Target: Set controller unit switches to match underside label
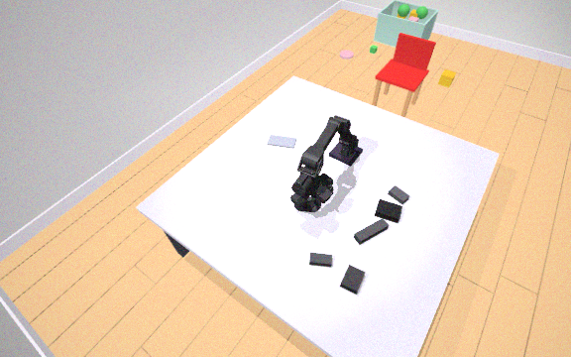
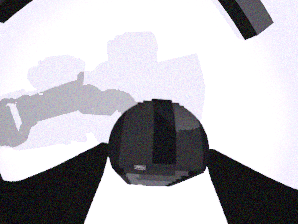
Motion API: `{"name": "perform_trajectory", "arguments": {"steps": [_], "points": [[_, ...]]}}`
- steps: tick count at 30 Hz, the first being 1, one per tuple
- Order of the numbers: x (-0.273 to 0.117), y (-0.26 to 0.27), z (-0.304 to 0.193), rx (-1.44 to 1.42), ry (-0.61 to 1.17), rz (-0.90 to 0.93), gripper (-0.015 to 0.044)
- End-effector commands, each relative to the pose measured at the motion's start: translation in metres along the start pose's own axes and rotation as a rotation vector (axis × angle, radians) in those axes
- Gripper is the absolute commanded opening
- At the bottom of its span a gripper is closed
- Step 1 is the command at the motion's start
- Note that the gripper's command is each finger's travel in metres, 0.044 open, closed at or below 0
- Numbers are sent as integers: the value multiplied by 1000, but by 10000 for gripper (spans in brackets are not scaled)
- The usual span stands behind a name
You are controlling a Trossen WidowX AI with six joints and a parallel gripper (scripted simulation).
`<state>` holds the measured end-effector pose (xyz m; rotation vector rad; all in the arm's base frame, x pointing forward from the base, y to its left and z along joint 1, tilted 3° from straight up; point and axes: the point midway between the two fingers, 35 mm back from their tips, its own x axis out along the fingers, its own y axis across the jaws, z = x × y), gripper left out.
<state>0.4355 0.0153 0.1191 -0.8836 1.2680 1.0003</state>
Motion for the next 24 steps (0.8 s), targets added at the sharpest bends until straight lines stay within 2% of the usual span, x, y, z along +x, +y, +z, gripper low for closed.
{"name": "perform_trajectory", "arguments": {"steps": [1,24], "points": [[-1,-1,-6,1,0,0,336],[-9,-1,-24,1,-47,0,336]]}}
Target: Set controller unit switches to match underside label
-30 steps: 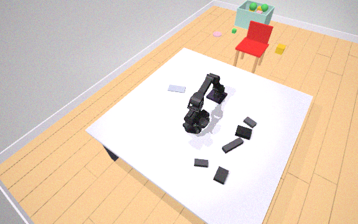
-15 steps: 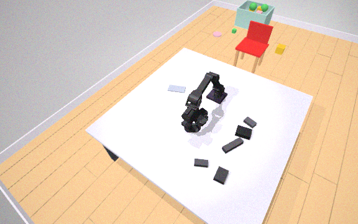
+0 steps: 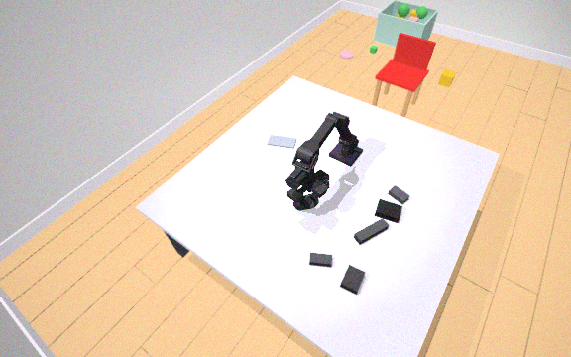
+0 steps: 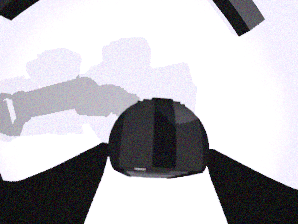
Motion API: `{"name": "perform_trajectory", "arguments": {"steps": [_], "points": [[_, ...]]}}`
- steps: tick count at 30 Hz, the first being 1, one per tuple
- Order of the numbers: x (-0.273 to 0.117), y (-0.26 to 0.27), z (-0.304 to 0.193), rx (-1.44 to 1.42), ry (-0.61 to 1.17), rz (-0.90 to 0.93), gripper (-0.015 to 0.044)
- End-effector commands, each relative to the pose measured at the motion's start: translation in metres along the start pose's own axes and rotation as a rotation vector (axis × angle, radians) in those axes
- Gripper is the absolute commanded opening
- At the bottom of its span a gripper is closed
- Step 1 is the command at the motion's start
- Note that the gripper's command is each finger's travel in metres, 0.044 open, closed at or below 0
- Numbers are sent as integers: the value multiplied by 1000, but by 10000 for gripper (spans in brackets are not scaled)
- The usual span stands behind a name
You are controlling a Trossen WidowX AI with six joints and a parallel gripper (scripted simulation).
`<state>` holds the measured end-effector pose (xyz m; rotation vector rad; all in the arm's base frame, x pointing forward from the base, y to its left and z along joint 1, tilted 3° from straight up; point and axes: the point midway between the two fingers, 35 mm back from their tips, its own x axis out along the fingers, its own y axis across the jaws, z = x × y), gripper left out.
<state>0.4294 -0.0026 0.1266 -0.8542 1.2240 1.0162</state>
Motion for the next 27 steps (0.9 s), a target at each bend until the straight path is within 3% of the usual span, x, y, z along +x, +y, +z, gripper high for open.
{"name": "perform_trajectory", "arguments": {"steps": [1,27], "points": [[0,-1,-7,2,2,1,336],[-8,-1,-28,2,-50,1,336]]}}
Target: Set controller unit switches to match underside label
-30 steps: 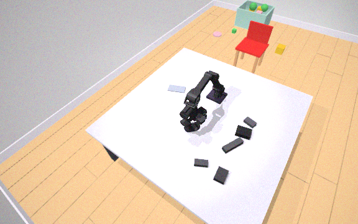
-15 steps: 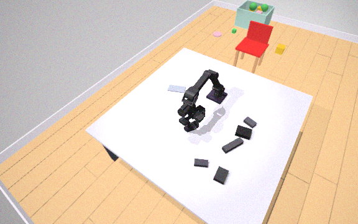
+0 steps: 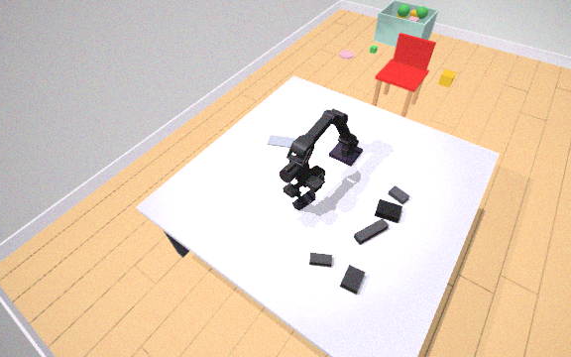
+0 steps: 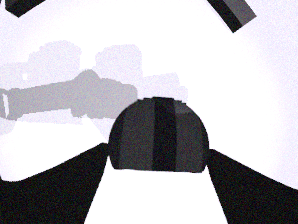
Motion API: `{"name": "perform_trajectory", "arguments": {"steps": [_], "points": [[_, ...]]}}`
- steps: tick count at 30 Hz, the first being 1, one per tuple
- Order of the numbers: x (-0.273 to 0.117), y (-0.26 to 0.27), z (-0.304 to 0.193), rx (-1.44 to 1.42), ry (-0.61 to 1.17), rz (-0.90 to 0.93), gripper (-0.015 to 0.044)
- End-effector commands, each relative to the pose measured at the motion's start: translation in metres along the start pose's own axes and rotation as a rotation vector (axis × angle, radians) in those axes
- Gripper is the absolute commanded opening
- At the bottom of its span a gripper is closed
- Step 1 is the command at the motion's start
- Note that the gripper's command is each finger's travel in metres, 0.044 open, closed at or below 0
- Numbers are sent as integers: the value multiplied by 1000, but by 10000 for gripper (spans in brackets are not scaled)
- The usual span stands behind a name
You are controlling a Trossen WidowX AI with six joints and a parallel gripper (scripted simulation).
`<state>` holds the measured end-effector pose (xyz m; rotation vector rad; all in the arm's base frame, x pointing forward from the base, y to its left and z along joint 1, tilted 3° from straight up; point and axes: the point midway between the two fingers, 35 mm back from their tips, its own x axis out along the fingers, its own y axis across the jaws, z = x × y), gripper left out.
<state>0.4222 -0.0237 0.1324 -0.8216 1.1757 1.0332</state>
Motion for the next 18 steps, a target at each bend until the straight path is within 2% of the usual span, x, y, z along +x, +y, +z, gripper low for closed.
{"name": "perform_trajectory", "arguments": {"steps": [1,18], "points": [[1,-1,-8,2,4,2,336],[-4,-1,-22,3,-31,2,336]]}}
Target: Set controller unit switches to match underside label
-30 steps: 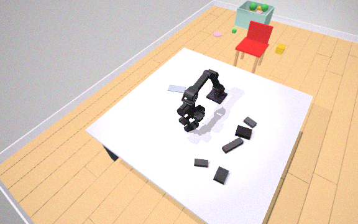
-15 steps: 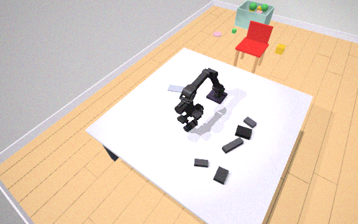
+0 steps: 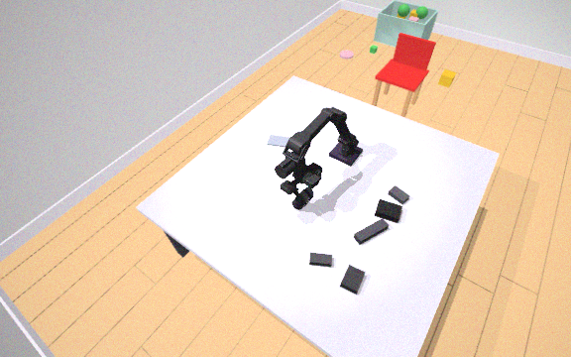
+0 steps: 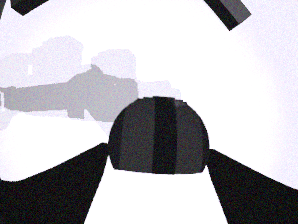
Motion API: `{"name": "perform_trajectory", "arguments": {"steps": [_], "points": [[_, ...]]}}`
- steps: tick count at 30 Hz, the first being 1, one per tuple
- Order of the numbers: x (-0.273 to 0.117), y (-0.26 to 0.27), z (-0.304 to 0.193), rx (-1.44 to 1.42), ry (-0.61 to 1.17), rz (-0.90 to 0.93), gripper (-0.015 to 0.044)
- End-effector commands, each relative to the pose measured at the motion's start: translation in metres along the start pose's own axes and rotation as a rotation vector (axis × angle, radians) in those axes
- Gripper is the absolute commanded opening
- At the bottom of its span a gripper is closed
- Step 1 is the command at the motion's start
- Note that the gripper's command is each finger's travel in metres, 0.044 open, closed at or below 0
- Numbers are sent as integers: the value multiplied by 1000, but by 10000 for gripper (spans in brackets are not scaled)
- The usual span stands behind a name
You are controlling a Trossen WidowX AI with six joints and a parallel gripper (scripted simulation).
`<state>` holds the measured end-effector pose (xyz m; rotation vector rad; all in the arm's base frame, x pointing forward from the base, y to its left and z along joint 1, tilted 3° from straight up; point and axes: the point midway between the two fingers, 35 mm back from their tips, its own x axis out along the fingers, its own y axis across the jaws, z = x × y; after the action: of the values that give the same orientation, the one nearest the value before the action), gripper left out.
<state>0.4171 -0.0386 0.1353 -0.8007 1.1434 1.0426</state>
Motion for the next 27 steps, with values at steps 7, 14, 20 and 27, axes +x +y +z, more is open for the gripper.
{"name": "perform_trajectory", "arguments": {"steps": [7,14,20,27], "points": [[0,0,-13,3,-5,4,337],[-2,0,-18,3,9,4,337],[-3,0,-22,3,21,4,337],[-5,0,-27,3,37,4,338]]}}
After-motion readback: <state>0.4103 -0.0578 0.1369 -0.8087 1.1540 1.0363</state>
